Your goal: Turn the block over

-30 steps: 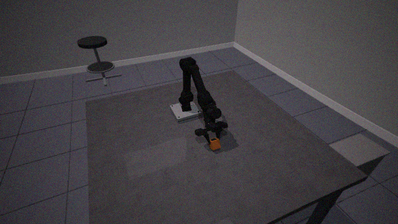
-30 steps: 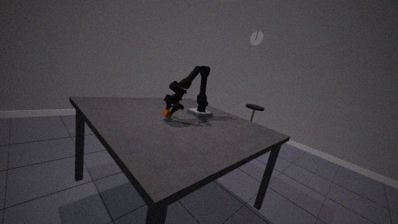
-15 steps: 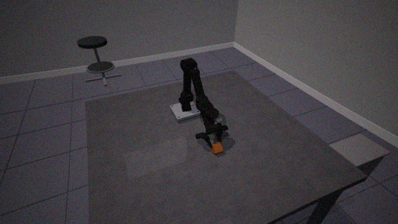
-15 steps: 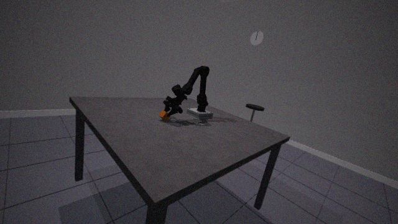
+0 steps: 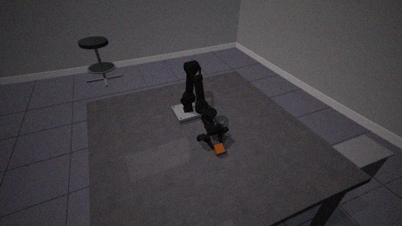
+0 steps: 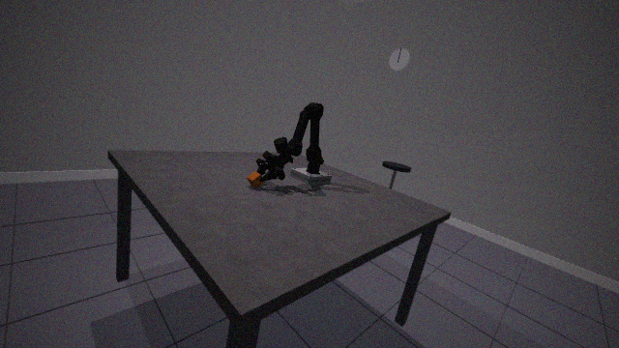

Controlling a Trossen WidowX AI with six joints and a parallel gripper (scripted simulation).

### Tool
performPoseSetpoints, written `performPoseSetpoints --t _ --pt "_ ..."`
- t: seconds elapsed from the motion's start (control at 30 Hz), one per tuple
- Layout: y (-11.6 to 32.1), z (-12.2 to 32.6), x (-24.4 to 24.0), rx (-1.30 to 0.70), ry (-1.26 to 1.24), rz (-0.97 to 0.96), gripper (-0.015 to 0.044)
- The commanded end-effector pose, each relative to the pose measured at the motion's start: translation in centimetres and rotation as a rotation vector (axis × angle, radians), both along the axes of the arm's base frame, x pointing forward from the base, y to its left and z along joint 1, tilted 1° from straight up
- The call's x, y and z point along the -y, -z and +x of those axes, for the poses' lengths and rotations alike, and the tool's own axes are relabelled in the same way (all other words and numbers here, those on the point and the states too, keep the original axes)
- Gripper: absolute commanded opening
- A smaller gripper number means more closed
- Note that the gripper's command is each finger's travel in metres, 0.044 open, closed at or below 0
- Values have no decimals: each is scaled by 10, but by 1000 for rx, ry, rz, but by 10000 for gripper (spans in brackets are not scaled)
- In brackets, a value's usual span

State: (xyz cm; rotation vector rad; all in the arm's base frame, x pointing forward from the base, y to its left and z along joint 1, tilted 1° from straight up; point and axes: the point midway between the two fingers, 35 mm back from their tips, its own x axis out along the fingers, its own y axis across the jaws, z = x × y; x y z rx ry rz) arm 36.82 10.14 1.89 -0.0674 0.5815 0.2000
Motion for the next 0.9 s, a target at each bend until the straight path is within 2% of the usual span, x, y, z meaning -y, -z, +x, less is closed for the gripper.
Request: performPoseSetpoints --t 0.0,0.7,0.87 --pt "3 -5 2 38 2 0 0" --pt "-2 -9 4 105 2 15 0" --pt "-2 -9 4 105 2 15 131"
